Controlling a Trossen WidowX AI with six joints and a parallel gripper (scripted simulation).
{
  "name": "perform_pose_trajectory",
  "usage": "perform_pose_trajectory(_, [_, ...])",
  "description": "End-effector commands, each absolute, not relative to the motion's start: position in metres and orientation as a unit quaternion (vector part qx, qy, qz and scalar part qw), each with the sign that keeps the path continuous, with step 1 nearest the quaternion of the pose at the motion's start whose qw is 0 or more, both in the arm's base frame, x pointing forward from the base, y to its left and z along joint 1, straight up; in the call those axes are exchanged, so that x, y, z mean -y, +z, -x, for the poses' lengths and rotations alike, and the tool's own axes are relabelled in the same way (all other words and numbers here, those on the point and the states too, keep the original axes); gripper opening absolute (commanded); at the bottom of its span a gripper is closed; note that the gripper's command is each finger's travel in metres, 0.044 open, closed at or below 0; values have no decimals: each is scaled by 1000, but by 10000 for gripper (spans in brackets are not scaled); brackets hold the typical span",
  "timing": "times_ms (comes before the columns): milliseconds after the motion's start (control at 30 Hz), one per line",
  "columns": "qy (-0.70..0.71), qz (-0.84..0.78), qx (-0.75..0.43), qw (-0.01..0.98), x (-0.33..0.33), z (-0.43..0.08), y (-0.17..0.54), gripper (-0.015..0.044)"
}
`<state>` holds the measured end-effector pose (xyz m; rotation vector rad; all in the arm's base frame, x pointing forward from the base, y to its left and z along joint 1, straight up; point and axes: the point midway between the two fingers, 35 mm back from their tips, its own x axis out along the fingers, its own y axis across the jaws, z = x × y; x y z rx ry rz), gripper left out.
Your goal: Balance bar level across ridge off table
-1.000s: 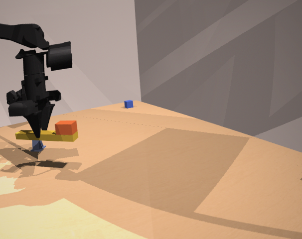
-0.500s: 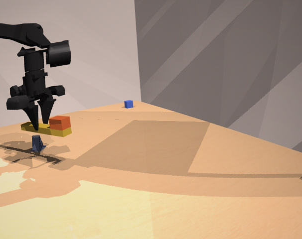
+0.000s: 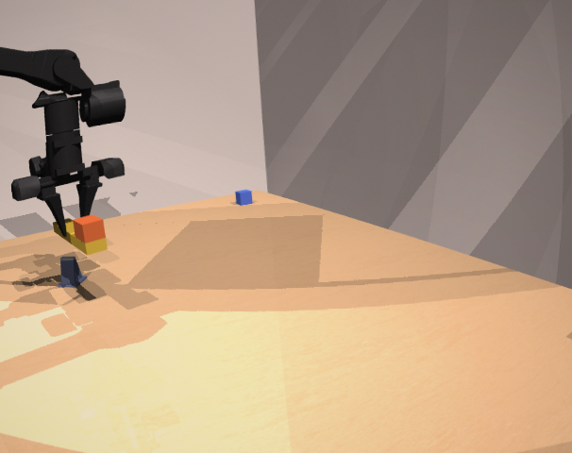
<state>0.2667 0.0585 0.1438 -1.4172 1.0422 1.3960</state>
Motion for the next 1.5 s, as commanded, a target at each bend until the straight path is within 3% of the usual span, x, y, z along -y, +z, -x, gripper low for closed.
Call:
perform_pose_trajectory(0, [539,548,-446,459,-71,-267,144,0])
perform_pose_trajectory(867, [357,356,-602,619,-166,-255,147,0])
perform_pose_trajectory(1467, [349,347,-607,624,-171,-259,124,0])
